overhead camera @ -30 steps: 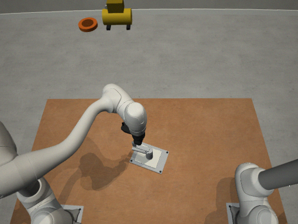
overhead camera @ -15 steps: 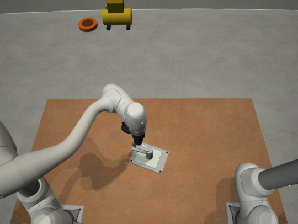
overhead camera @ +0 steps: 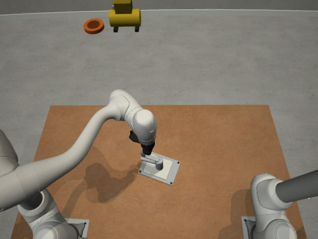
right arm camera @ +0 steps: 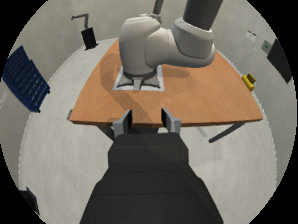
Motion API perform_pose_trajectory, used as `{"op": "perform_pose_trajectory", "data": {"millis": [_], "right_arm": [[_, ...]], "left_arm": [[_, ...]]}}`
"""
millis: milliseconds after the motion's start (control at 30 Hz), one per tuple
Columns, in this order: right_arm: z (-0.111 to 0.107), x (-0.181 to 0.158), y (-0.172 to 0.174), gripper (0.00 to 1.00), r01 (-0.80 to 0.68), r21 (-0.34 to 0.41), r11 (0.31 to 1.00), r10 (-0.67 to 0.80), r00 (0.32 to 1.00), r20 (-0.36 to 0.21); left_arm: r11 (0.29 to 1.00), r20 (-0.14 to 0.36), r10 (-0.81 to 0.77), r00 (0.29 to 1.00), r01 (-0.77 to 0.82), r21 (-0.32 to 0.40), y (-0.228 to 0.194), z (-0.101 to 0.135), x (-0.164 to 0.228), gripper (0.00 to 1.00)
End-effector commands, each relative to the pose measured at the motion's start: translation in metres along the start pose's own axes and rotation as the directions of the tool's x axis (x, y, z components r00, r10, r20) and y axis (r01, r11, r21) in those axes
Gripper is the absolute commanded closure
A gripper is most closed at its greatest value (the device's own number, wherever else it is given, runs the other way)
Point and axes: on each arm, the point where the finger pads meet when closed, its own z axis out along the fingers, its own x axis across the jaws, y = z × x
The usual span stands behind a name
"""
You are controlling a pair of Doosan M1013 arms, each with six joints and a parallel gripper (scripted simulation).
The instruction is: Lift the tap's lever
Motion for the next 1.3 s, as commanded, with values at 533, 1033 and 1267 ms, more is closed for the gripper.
{"op": "perform_pose_trajectory", "data": {"millis": [533,1033,1267], "right_arm": [[-0.001,0.000,0.000,0.00,0.000,-0.001,1.000,0.000,1.000,0.000],[-0.001,0.000,0.000,0.00,0.000,-0.001,1.000,0.000,1.000,0.000],[-0.001,0.000,0.000,0.00,0.000,-0.001,1.000,0.000,1.000,0.000]], "left_arm": [[1.000,-0.003,-0.001,1.000,0.001,-0.002,0.000,0.018,0.000,0.00],[1.000,-0.003,-0.001,1.000,0.001,-0.002,-0.001,0.041,0.001,0.00],[1.000,-0.003,-0.001,1.000,0.001,-0.002,-0.001,0.050,0.001,0.00]]}}
